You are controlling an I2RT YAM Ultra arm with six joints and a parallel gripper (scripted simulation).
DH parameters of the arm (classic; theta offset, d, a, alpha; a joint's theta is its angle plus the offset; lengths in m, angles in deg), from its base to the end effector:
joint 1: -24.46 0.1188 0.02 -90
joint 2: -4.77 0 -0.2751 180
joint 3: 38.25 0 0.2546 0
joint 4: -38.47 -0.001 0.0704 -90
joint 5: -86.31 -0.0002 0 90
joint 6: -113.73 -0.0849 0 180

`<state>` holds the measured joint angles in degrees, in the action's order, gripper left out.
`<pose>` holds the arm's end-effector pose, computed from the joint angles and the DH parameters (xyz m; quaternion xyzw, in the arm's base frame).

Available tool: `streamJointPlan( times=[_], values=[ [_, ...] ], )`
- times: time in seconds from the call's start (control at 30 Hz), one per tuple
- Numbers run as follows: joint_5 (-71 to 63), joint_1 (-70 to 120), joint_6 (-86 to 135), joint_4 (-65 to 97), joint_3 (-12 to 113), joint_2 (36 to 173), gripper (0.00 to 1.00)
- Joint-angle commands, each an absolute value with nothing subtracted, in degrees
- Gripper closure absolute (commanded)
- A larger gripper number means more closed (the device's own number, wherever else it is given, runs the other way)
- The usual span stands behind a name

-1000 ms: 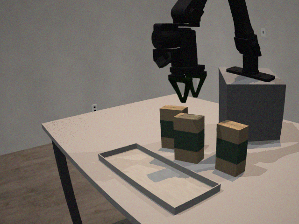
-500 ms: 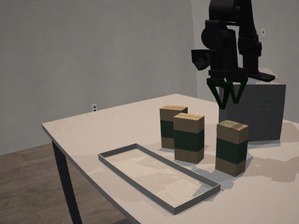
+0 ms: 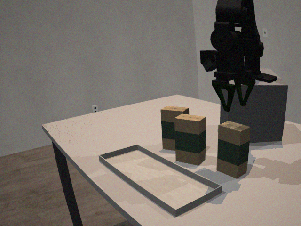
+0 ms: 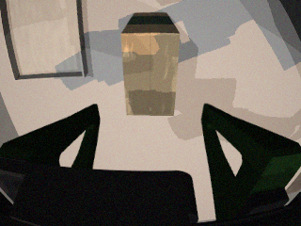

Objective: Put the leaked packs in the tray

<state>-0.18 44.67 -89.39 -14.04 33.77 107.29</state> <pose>0.2960 0.1156 0.1041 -0.7219 -0.6887 -0.0681 0.0039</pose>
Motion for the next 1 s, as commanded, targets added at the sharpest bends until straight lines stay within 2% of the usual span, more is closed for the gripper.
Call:
streamJointPlan(
  times=[0.0, 0.23, 0.97],
  values=[
    [-0.99, 45.32, -90.23, -11.62, 31.98, 109.09, 0.24],
    [-1.00, 45.41, -90.58, -5.82, 31.83, 113.17, 0.24],
    [-1.02, 45.45, -90.45, -6.55, 32.12, 112.44, 0.24]
  ],
)
